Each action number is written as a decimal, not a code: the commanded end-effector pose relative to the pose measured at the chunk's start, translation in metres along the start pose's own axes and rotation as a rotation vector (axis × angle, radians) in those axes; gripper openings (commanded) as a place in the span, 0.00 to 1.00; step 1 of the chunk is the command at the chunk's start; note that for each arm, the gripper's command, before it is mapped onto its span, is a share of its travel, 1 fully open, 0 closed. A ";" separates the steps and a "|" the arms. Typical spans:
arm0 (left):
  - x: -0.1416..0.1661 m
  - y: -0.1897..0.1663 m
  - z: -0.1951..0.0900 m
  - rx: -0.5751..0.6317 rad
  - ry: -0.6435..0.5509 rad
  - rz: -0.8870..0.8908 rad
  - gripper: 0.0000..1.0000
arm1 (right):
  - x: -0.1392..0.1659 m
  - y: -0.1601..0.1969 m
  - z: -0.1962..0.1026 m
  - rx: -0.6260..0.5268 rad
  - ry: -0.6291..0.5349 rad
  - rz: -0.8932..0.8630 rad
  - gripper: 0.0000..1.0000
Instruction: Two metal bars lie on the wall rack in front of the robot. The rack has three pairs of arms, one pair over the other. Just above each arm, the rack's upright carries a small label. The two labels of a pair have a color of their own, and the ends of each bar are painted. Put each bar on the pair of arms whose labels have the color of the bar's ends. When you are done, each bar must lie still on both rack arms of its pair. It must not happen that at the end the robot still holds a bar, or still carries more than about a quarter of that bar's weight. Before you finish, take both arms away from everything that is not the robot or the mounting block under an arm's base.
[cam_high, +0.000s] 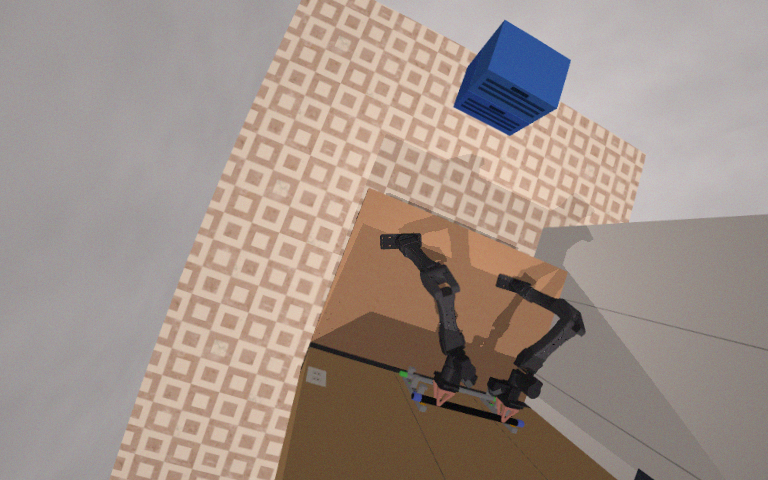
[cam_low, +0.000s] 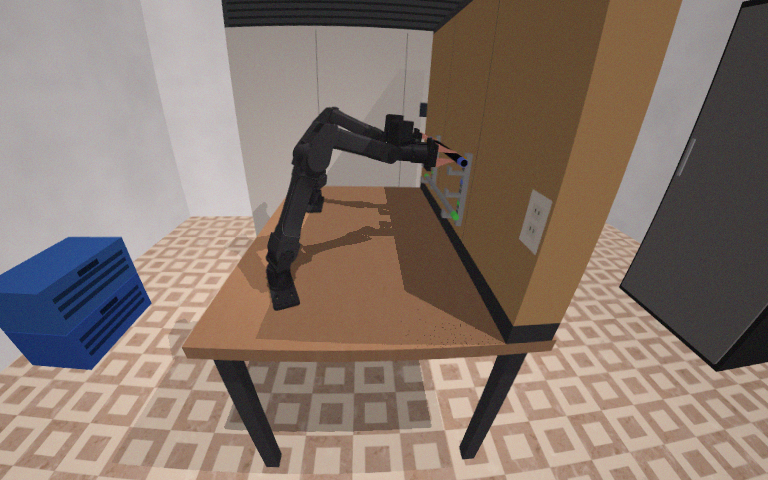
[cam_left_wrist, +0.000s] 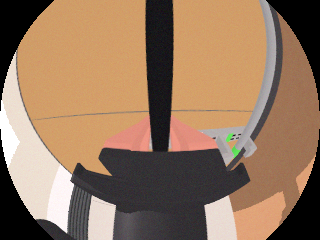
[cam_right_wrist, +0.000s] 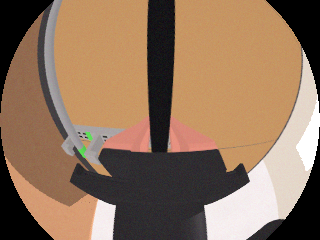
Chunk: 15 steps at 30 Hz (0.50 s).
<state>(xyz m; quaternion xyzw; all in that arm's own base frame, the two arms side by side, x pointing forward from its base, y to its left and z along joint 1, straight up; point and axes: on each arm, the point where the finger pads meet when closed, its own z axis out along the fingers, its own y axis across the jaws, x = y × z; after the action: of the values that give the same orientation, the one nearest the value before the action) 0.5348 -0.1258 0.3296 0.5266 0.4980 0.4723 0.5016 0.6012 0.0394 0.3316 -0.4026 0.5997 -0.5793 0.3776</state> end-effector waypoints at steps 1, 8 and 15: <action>0.005 0.032 -0.008 -0.052 0.000 0.002 0.00 | 0.001 -0.025 -0.004 0.043 -0.006 0.014 0.00; 0.005 0.033 -0.014 -0.052 0.000 0.002 0.00 | 0.001 -0.024 -0.010 0.043 -0.006 0.014 0.00; 0.005 0.033 -0.020 -0.052 0.000 0.002 0.00 | 0.001 -0.024 -0.015 0.043 -0.006 0.014 0.00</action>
<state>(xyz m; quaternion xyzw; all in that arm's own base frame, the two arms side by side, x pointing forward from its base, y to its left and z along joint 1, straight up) 0.5268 -0.1235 0.3426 0.5270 0.4922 0.4776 0.5020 0.5970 0.0431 0.3391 -0.3981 0.5975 -0.5778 0.3882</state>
